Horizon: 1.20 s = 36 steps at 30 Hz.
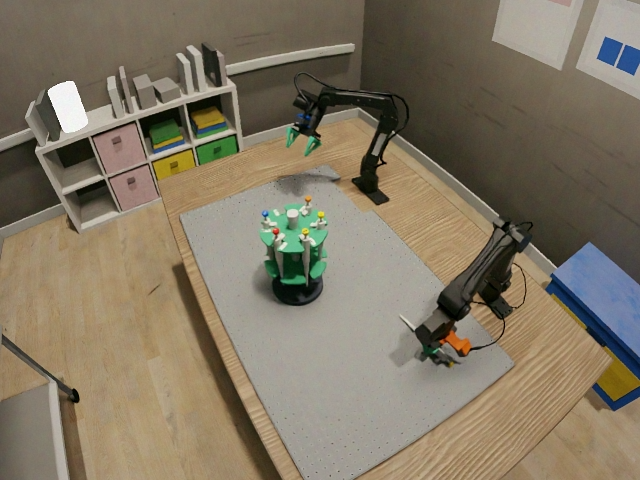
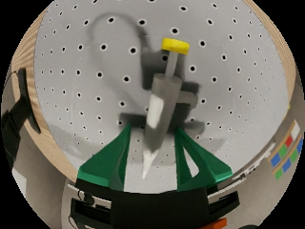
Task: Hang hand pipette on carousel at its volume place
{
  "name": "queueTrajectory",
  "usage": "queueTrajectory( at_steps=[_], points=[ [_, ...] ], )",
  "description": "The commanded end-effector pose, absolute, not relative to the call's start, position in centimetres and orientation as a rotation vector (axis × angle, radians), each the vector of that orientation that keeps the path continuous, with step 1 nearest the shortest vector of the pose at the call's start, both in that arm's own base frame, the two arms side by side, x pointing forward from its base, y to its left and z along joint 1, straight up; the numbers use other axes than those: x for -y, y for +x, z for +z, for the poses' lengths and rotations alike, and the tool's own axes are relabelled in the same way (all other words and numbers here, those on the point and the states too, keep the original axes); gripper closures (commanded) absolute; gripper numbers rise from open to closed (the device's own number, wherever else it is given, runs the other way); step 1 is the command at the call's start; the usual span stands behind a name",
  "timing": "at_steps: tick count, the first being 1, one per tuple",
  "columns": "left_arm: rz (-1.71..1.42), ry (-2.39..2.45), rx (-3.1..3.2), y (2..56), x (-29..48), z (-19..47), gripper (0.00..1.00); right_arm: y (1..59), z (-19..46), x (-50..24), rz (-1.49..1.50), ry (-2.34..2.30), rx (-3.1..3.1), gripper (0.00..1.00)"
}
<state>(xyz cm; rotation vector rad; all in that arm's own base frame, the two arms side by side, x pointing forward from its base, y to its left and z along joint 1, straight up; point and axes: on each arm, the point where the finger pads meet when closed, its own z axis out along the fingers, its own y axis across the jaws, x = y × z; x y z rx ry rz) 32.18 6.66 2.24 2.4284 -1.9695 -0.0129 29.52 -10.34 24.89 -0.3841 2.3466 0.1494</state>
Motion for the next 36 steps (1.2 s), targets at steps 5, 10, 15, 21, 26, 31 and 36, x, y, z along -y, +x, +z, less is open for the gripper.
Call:
queueTrajectory(
  at_steps=[5,10,15,21,26,31,36],
  points=[
    [0.037,2.459,2.021,33.5,-6.9,4.1,0.46,29.9,25.3,10.6,0.152,-0.391,-2.322,0.0],
    [0.037,2.459,2.021,33.5,-6.9,4.1,0.46,29.9,25.3,10.6,0.152,-0.391,-2.322,0.0],
    [0.037,2.459,2.021,33.5,-6.9,4.1,0.46,29.9,25.3,10.6,0.152,-0.391,-2.322,0.0],
    [0.027,2.453,2.017,33.3,-6.9,4.9,0.46,29.9,25.3,10.6,0.152,-0.391,-2.322,0.0],
    [0.027,2.453,2.017,33.2,-6.9,6.2,0.46,29.9,25.3,10.6,0.152,-0.391,-2.322,0.0],
    [0.027,2.453,2.017,33.1,-6.9,7.6,0.46,29.9,25.3,10.6,0.152,-0.391,-2.322,0.0],
    [0.027,2.453,2.017,33.1,-6.9,8.4,0.46,29.9,25.3,10.6,0.152,-0.391,-2.322,0.0]
  ],
)
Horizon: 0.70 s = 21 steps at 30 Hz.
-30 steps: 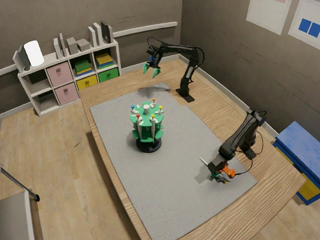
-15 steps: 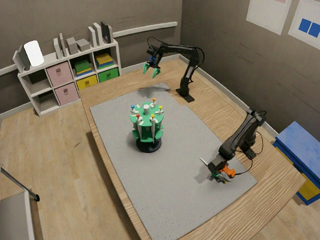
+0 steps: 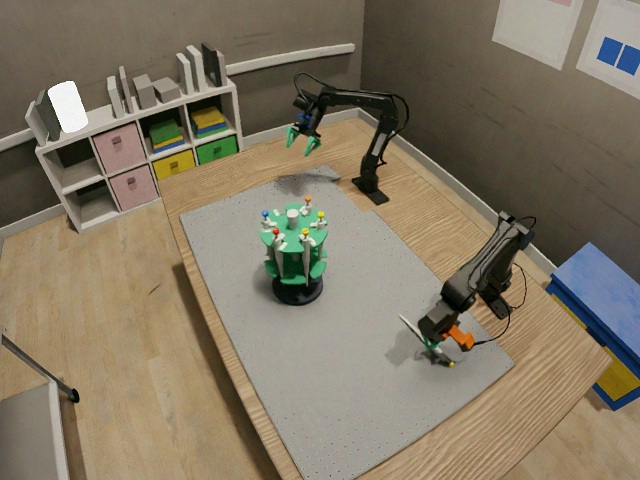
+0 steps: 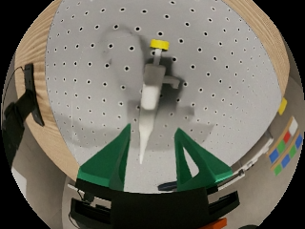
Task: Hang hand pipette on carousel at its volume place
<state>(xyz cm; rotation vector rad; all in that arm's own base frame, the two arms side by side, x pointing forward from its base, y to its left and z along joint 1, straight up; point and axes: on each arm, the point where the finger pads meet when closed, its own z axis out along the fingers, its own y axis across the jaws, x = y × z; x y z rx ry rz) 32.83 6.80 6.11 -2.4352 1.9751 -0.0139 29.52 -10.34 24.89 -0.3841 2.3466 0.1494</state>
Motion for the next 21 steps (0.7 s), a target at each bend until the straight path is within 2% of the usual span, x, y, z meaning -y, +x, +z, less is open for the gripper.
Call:
queueTrajectory(
  at_steps=[1,21],
  points=[
    [-0.027,-2.4,-1.973,33.1,-6.9,8.6,0.46,29.9,25.3,10.6,0.152,-0.391,-2.322,0.0],
    [-0.026,-2.4,-1.973,32.9,-6.8,13.5,0.46,29.9,25.3,10.6,0.152,-0.391,-2.322,0.0]
  ],
)
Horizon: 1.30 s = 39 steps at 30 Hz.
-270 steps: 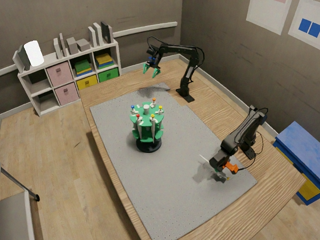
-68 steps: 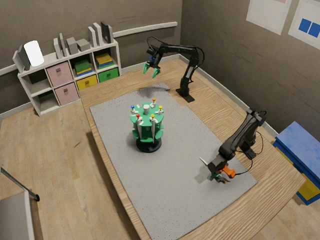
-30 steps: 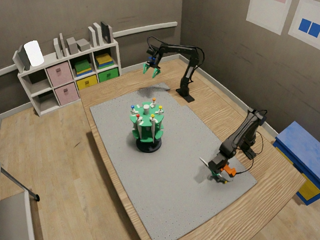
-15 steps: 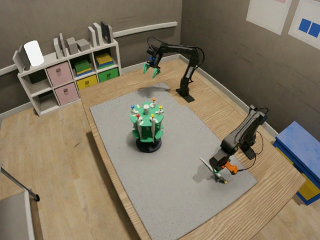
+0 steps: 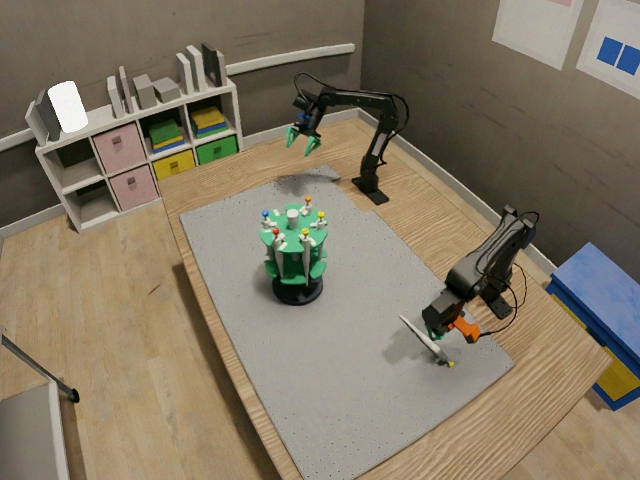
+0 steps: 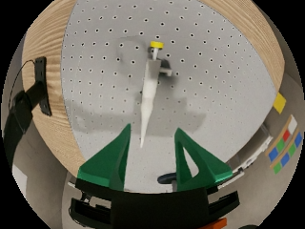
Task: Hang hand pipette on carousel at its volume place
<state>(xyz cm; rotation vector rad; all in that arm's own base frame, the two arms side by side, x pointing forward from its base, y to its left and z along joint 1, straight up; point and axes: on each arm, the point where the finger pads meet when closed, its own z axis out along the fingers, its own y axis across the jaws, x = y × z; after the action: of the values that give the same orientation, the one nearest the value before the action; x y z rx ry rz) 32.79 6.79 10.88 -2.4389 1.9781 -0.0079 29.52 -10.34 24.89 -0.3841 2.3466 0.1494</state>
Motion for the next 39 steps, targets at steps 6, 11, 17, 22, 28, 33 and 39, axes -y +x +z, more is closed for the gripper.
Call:
queueTrajectory(
  at_steps=[6,11,17,22,28,33,39],
  points=[
    [-0.026,-2.4,-1.973,32.8,-6.8,15.1,0.46,29.9,25.3,10.6,0.152,-0.391,-2.322,0.0],
    [-0.026,-2.4,-1.973,32.7,-6.8,15.7,0.46,29.9,25.3,10.6,0.152,-0.391,-2.322,0.0],
    [-0.011,-2.43,-1.978,32.6,-6.8,14.6,0.46,29.9,25.3,10.6,0.152,-0.391,-2.322,0.0],
    [-0.011,-2.43,-1.978,32.6,-6.8,14.6,0.46,29.9,25.3,10.6,0.152,-0.391,-2.322,0.0],
    [-0.011,-2.43,-1.978,32.6,-6.8,14.6,0.46,29.9,25.3,10.6,0.152,-0.391,-2.322,0.0],
    [-0.011,-2.43,-1.978,32.6,-6.8,14.6,0.46,29.9,25.3,10.6,0.152,-0.391,-2.322,0.0],
    [-0.011,-2.43,-1.978,32.6,-6.8,14.6,0.46,29.9,25.3,10.6,0.152,-0.391,-2.322,0.0]
  ],
)
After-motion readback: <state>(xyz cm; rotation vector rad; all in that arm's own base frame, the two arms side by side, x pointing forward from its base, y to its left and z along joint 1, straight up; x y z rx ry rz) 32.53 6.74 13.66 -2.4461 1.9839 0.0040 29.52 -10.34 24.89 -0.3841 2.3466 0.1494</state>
